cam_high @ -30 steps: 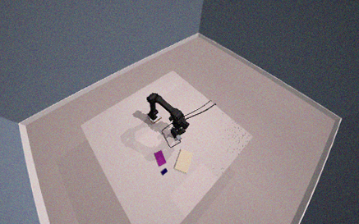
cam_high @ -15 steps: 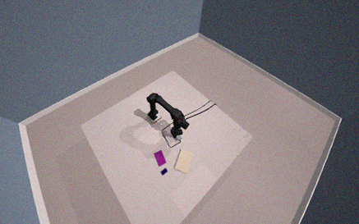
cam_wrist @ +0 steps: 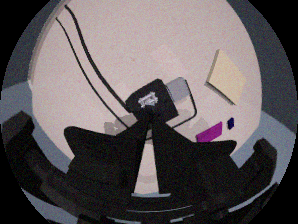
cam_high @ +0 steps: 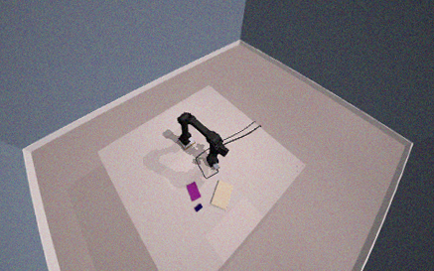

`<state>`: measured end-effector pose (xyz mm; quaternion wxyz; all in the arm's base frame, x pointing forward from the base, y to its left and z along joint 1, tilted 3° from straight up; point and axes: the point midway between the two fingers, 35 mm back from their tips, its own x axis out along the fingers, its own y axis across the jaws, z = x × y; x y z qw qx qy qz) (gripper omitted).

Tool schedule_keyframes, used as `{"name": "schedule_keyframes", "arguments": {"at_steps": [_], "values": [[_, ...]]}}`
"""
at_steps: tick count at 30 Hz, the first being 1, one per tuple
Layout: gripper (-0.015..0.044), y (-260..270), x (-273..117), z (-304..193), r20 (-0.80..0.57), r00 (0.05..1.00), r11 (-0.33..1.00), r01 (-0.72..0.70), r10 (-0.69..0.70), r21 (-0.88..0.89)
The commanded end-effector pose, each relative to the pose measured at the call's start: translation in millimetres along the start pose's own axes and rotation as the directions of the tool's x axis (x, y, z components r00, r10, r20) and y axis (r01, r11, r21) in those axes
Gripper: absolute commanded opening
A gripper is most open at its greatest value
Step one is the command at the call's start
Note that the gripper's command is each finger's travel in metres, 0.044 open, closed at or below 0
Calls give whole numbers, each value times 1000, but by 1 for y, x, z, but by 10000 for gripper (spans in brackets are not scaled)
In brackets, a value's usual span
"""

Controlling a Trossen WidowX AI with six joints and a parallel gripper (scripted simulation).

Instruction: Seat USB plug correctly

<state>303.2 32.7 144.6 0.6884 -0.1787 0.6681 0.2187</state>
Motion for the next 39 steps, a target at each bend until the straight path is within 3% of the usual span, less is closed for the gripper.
{"name": "schedule_keyframes", "arguments": {"at_steps": [1, 19, 39], "values": [[0, 0, 0, 0, 0, 1000, 996, 0, 0, 85], [0, 0, 0, 0, 0, 1000, 849, 0, 0, 528], [0, 0, 0, 0, 0, 1000, 471, 0, 0, 882]]}}
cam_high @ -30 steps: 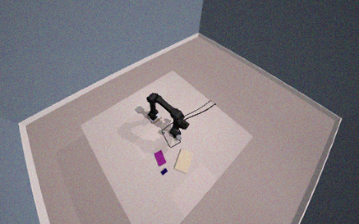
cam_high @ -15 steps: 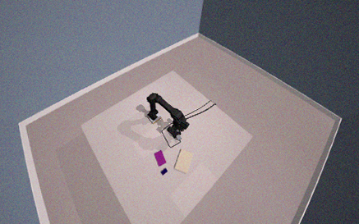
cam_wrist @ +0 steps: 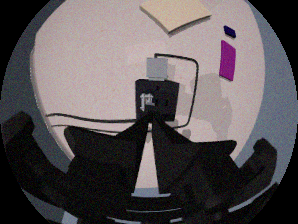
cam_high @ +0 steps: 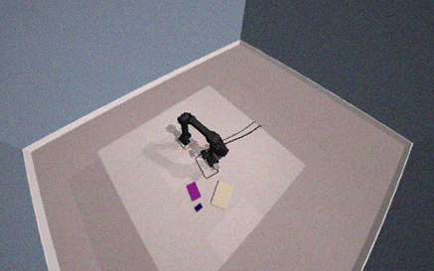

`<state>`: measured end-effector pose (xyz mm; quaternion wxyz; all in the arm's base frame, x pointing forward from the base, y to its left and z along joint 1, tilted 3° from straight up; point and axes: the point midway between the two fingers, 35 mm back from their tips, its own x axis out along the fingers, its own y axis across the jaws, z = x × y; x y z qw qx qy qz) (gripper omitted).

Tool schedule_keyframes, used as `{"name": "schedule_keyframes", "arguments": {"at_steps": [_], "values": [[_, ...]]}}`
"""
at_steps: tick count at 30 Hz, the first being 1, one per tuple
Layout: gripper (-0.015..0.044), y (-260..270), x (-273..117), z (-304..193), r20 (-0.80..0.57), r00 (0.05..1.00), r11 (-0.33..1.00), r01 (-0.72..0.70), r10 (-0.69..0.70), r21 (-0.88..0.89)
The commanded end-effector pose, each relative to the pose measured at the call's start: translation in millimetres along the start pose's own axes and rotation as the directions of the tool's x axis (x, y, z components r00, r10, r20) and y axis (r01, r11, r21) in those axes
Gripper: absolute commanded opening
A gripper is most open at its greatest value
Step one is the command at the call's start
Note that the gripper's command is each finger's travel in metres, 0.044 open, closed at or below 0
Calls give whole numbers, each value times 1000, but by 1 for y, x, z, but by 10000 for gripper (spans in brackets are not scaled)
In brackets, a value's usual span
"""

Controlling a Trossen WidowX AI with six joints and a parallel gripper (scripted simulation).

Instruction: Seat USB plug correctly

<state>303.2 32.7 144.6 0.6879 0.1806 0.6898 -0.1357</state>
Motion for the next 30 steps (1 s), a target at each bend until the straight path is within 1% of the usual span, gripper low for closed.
{"name": "schedule_keyframes", "arguments": {"at_steps": [1, 8, 15, 22, 30], "values": [[0, 0, 0, 0, 0, 1000, 996, 0, 0, 85], [0, 0, 0, 0, 0, 1000, 964, 0, 0, 265], [0, 0, 0, 0, 0, 1000, 900, 0, 0, 436], [0, 0, 0, 0, 0, 1000, 805, 0, 0, 593], [0, 0, 0, 0, 0, 1000, 664, 0, 0, 747]]}}
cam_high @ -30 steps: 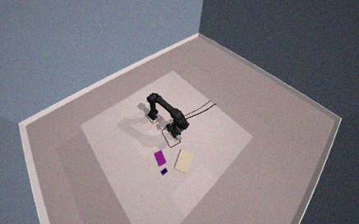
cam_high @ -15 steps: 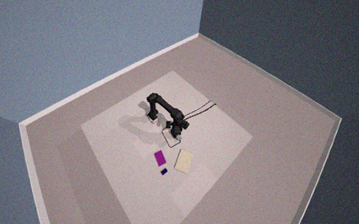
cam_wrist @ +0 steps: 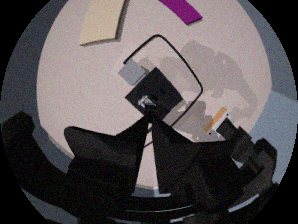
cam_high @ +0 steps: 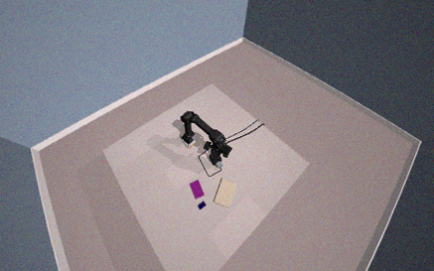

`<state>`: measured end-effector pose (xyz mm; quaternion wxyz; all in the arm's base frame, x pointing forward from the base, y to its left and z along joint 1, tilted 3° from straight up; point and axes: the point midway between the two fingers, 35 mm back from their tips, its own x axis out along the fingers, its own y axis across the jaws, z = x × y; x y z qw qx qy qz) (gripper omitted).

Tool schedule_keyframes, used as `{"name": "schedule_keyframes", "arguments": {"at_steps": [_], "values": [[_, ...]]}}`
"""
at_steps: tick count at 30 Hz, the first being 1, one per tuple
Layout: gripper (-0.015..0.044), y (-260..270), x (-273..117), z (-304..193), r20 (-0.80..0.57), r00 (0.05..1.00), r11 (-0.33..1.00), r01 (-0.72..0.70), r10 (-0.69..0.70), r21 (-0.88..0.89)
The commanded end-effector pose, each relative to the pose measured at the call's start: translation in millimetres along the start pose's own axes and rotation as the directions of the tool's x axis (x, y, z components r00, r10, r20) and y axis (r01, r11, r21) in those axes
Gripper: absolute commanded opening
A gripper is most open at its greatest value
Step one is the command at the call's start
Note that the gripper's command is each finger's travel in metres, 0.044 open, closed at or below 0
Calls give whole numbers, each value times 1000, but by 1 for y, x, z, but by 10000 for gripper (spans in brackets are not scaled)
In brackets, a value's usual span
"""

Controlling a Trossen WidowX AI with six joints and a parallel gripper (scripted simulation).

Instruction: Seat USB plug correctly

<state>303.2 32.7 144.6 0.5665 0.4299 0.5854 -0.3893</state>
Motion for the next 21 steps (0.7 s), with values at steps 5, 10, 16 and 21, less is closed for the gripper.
{"name": "schedule_keyframes", "arguments": {"at_steps": [5, 10, 16, 21], "values": [[0, 0, 0, 0, 0, 1000, 982, 0, 0, 189], [0, 0, 0, 0, 0, 1000, 949, 0, 0, 315], [0, 0, 0, 0, 0, 1000, 888, 0, 0, 460], [0, 0, 0, 0, 0, 1000, 823, 0, 0, 568]]}}
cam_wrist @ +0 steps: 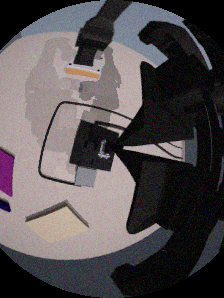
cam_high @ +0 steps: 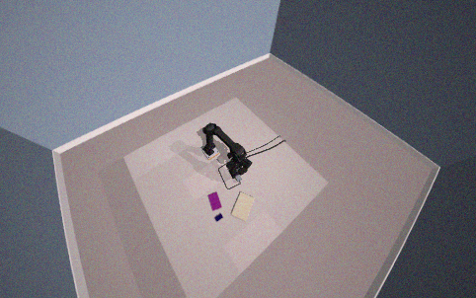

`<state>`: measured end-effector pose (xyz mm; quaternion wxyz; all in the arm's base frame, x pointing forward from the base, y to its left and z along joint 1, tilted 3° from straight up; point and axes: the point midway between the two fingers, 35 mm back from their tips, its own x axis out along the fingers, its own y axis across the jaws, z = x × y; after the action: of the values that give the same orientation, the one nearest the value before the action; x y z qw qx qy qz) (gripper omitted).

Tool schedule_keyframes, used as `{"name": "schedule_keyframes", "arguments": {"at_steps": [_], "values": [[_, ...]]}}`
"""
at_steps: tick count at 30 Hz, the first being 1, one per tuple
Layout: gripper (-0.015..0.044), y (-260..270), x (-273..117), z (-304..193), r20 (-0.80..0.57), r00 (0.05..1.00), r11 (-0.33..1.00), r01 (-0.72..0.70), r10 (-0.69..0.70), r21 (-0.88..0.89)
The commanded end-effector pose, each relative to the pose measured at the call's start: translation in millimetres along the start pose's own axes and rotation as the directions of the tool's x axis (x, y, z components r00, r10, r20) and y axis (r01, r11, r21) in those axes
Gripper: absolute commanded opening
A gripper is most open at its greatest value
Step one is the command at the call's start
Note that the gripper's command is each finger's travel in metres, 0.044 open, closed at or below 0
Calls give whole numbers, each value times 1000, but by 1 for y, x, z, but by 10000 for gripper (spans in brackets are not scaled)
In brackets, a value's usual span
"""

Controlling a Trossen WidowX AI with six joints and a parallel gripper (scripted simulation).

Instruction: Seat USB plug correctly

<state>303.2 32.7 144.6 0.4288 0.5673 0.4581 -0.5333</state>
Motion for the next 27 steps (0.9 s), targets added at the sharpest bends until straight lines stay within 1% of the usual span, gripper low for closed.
{"name": "schedule_keyframes", "arguments": {"at_steps": [1, 27], "values": [[0, 0, 0, 0, 0, 1000, 998, 0, 0, 69], [0, 0, 2, -1, -5, 1000, 997, -1, 1, 75]]}}
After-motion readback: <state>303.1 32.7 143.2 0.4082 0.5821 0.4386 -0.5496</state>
